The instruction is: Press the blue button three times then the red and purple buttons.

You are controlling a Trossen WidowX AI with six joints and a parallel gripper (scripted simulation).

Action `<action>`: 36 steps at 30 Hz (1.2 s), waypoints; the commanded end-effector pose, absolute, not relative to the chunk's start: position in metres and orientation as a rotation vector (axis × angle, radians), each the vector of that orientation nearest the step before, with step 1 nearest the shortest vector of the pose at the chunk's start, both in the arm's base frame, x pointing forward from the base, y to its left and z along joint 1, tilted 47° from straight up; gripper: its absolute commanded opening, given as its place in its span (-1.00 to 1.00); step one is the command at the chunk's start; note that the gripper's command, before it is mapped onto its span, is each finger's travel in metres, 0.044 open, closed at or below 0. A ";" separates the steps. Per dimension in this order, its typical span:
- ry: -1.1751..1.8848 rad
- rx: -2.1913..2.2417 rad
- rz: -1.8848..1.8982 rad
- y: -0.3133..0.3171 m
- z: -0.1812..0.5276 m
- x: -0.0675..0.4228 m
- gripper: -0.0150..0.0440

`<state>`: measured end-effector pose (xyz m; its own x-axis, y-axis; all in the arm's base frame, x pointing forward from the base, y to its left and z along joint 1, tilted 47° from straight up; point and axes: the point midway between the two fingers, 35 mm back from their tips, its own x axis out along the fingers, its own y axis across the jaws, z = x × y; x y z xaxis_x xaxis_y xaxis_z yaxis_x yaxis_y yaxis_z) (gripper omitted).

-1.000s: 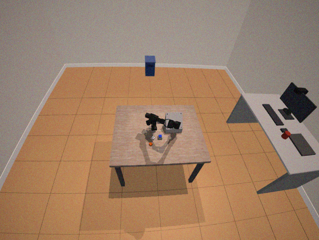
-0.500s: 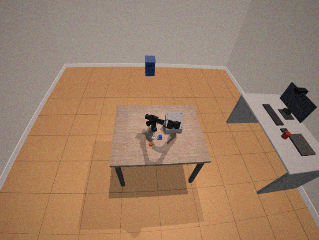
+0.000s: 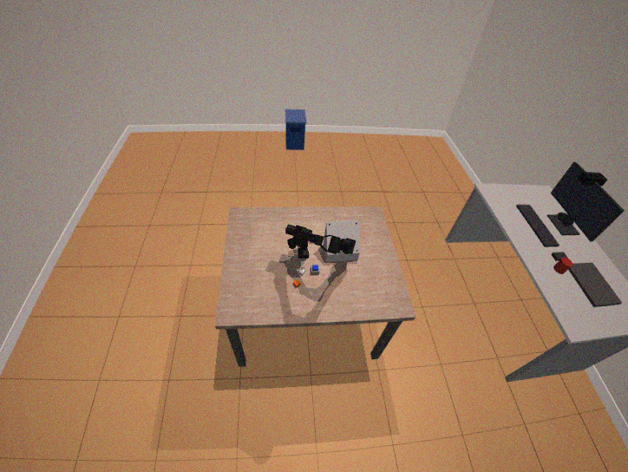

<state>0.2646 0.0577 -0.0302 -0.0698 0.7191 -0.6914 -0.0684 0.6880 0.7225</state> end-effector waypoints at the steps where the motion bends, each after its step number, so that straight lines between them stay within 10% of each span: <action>1: 1.523 0.569 0.706 0.059 -0.032 0.262 -0.42; 21: 1.524 0.566 0.702 -0.010 0.033 0.270 -0.42; 36: 1.529 0.559 0.694 -0.115 -0.065 0.193 -0.42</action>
